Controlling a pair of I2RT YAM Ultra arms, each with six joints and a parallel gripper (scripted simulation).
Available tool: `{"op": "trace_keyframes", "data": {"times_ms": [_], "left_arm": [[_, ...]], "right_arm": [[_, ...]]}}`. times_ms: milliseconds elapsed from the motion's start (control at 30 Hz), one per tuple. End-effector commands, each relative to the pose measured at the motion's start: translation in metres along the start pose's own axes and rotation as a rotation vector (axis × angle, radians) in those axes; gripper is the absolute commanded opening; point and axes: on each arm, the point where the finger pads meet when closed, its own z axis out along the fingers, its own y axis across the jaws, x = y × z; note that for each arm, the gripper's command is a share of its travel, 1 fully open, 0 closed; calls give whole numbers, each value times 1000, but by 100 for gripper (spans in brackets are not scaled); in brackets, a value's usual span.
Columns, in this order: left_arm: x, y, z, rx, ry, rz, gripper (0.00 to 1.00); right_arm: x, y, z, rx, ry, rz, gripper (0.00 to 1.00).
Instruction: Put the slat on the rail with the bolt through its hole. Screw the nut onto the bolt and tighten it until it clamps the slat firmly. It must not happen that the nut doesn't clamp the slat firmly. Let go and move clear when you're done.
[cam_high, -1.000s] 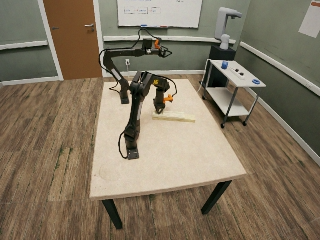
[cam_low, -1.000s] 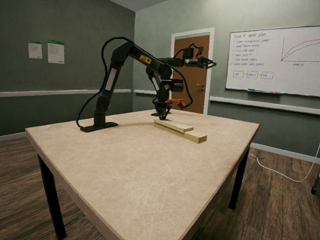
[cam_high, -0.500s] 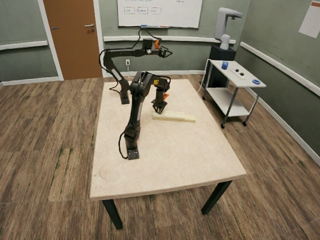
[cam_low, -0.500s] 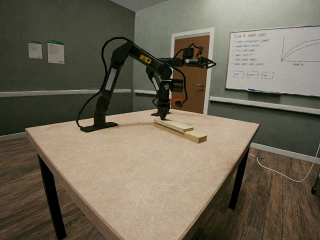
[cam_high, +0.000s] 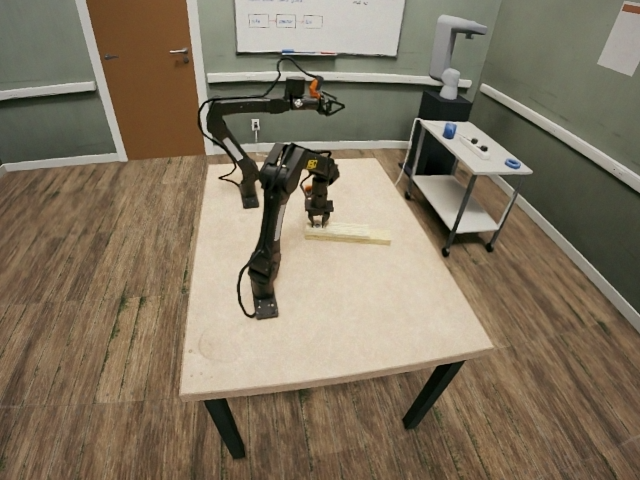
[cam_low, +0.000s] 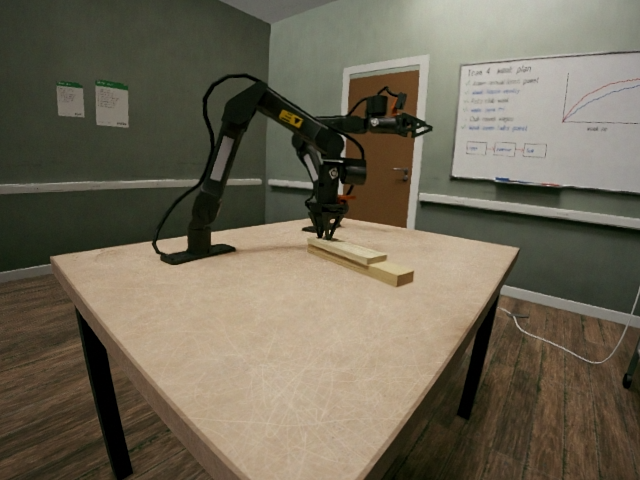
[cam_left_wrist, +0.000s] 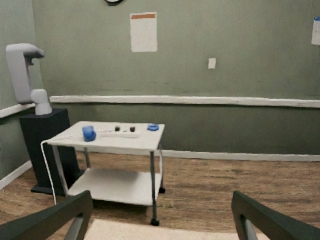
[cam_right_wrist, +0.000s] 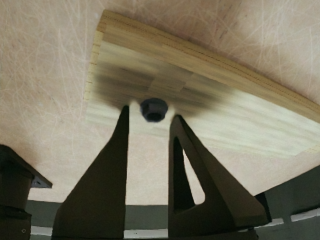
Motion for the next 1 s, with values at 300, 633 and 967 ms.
{"op": "trace_keyframes", "data": {"times_ms": [300, 633, 967], "left_arm": [[-5, 0, -1, 0, -14, 0, 100], [-5, 0, -1, 0, -14, 0, 100], [-5, 0, -1, 0, -14, 0, 100]], "right_arm": [[-9, -2, -16, 28, -45, -677, 34], [-9, -2, -16, 28, -45, -677, 34], [-9, -2, -16, 28, -45, -677, 34]]}}
